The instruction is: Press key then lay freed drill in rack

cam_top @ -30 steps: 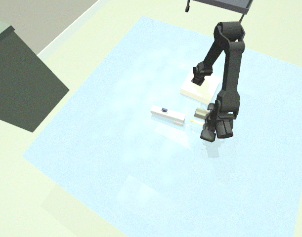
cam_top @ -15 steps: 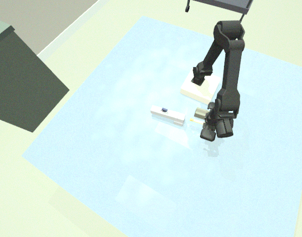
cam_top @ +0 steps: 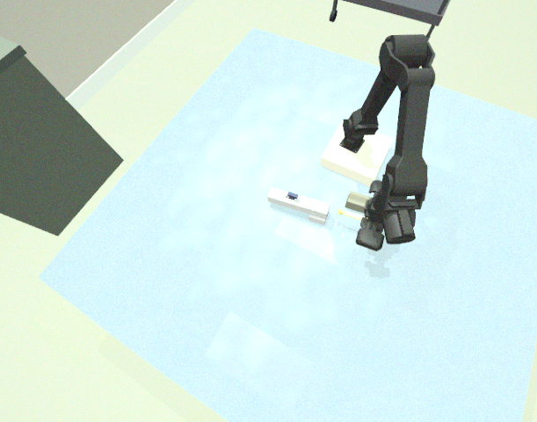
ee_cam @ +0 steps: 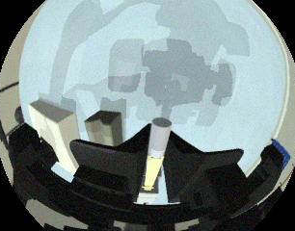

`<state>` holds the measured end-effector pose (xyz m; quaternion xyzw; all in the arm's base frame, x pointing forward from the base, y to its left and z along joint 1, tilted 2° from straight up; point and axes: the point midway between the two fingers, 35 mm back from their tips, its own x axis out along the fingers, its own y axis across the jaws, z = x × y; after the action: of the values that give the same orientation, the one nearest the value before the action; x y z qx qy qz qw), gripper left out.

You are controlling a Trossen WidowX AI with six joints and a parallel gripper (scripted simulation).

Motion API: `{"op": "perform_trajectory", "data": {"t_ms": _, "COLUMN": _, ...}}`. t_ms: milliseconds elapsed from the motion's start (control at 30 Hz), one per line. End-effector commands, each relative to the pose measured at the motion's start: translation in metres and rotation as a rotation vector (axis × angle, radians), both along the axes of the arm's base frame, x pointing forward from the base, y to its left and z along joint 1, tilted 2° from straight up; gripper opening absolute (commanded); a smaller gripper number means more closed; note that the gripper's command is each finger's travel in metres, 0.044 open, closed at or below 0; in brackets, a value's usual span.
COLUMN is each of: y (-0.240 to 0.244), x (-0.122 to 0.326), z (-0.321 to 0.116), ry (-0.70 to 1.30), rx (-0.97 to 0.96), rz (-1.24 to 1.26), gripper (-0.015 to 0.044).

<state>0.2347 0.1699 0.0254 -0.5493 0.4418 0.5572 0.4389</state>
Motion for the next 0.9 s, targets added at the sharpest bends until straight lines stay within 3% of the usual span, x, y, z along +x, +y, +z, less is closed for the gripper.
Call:
{"op": "perform_trajectory", "data": {"t_ms": 0, "y": 0.0002, "x": 0.0003, "z": 0.0033, "ry": -0.004, "rx": 0.005, "rz": 0.003, "gripper": 0.0}}
{"op": "perform_trajectory", "data": {"t_ms": 867, "y": -0.0014, "x": -0.0005, "z": 0.0125, "ry": -0.004, "rx": 0.005, "rz": 0.003, "gripper": 0.0}}
